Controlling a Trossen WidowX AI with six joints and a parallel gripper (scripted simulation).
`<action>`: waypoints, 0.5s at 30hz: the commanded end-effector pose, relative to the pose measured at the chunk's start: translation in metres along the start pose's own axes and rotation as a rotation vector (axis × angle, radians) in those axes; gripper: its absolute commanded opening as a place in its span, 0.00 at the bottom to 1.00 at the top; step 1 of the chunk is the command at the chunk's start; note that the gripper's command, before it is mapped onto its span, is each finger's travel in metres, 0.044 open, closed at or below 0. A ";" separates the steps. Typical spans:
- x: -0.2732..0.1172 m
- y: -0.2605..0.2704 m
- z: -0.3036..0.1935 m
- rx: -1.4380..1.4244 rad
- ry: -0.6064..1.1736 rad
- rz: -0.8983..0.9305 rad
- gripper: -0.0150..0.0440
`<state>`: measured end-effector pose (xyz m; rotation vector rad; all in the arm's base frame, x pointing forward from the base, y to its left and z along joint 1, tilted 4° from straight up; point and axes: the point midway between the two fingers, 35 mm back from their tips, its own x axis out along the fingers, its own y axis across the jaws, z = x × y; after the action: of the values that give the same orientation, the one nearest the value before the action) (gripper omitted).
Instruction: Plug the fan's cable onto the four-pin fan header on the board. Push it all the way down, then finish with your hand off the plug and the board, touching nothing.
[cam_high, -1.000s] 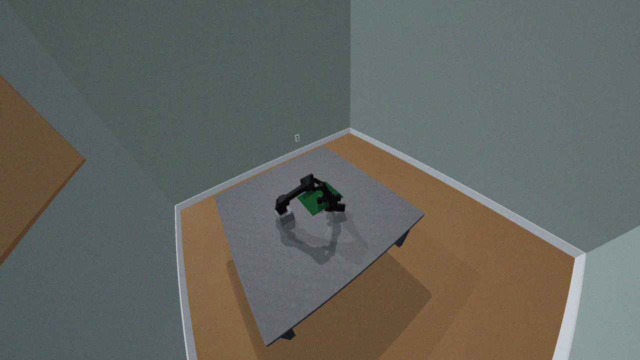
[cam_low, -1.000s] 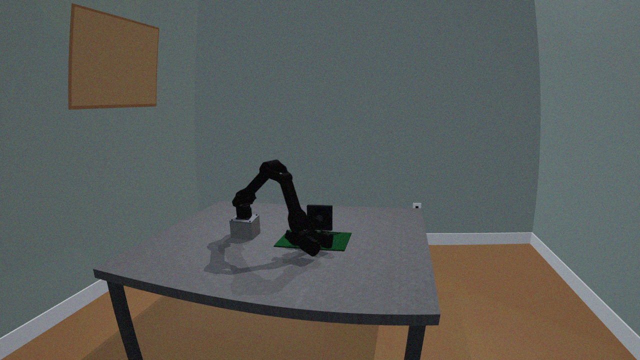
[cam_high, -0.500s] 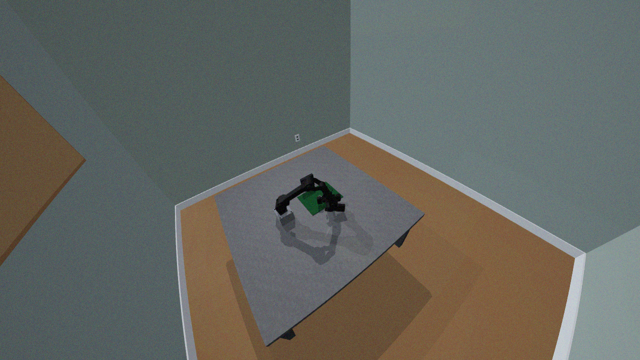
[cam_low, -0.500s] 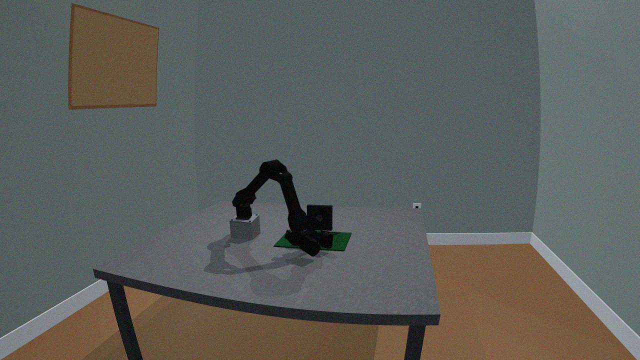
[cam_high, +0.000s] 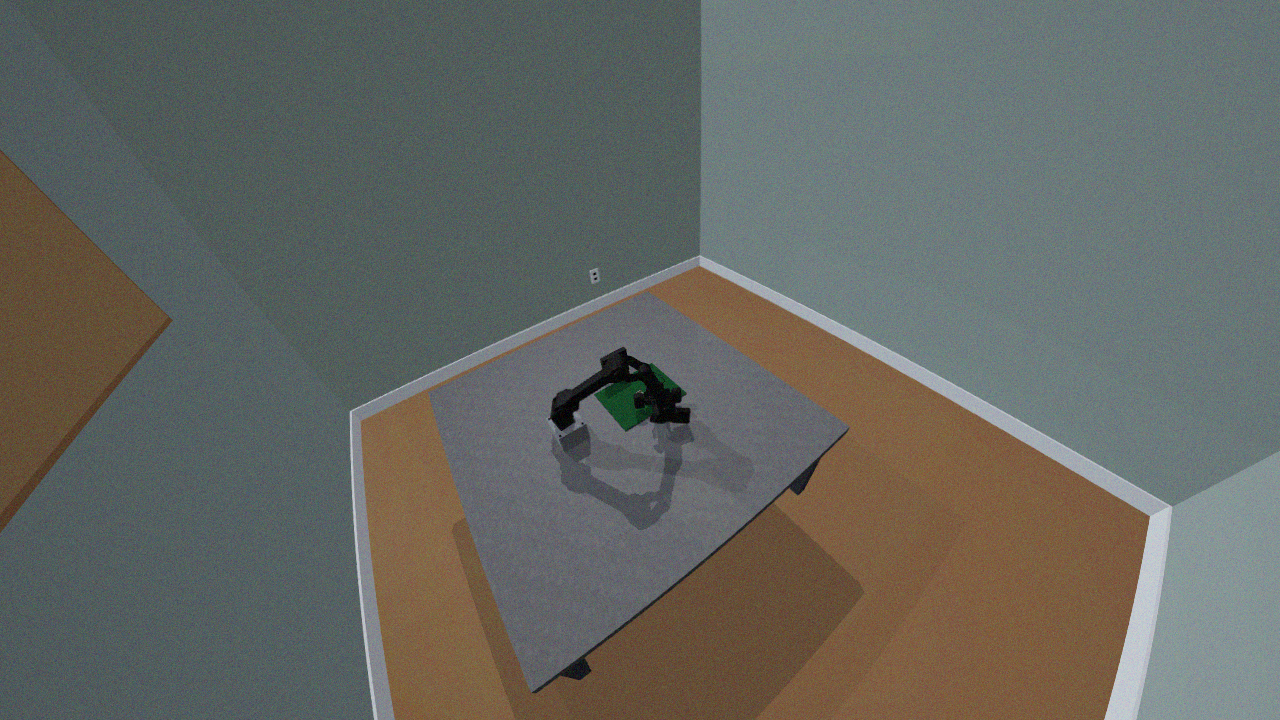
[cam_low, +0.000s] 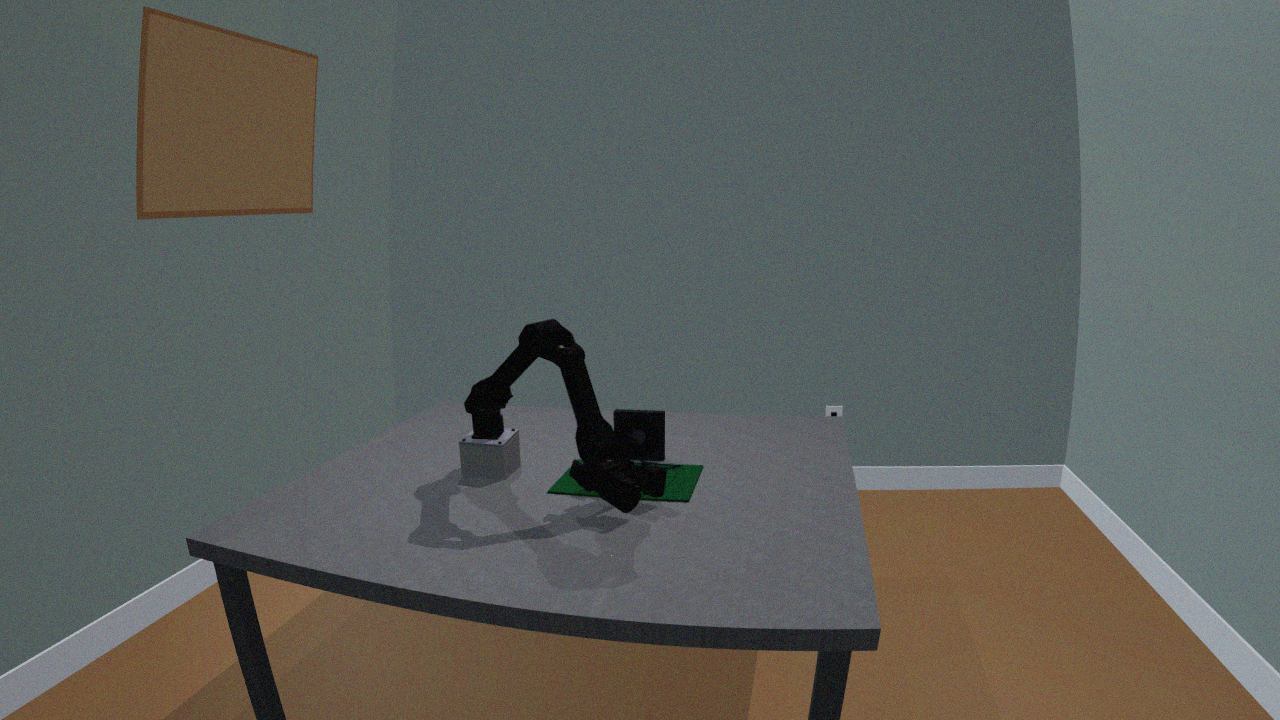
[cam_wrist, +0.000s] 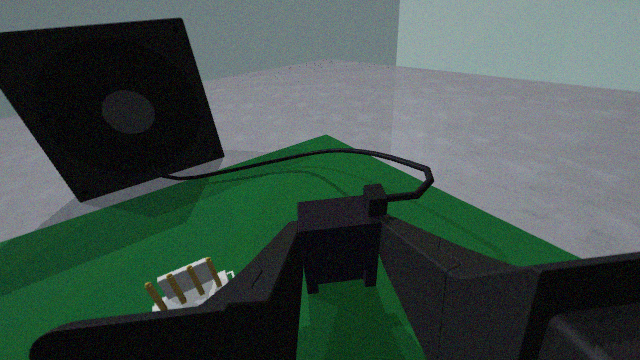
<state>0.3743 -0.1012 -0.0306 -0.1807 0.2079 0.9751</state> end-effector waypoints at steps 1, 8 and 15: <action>0.000 0.000 0.000 0.000 0.000 0.000 0.34; 0.000 0.000 0.000 0.000 0.000 0.000 0.60; 0.000 0.000 0.000 0.000 0.000 0.000 0.60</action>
<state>0.3743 -0.1012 -0.0306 -0.1807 0.2080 0.9751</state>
